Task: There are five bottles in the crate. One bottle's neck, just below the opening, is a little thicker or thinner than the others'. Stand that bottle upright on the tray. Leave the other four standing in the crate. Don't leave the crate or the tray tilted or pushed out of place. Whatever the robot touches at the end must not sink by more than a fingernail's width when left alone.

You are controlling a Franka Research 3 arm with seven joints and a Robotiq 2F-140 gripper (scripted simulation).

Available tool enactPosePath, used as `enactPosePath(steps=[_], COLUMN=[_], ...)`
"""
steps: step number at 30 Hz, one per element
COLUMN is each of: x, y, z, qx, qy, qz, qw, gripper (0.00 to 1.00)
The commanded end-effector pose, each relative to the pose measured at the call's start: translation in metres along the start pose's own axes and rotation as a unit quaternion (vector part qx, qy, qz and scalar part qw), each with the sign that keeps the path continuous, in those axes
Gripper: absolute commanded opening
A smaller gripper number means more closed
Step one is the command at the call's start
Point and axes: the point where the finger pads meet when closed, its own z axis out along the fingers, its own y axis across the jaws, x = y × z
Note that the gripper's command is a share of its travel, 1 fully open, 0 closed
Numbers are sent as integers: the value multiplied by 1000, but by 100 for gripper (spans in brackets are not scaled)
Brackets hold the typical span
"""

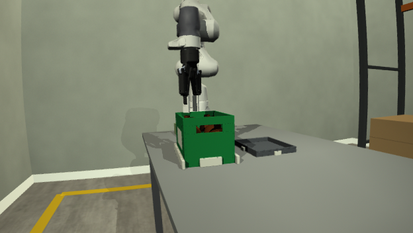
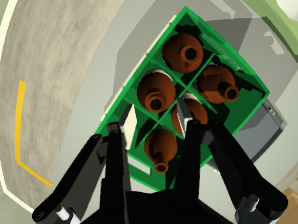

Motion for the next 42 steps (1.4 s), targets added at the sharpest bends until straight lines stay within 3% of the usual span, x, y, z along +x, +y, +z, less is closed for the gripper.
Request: enactPosePath(steps=[1, 18, 42], x=[1, 1, 1], y=[0, 0, 0], z=[1, 4, 29], qx=[0, 0, 0], qy=[-1, -1, -1], qz=[-1, -1, -1], qw=[1000, 1000, 1000], gripper=[44, 44, 44])
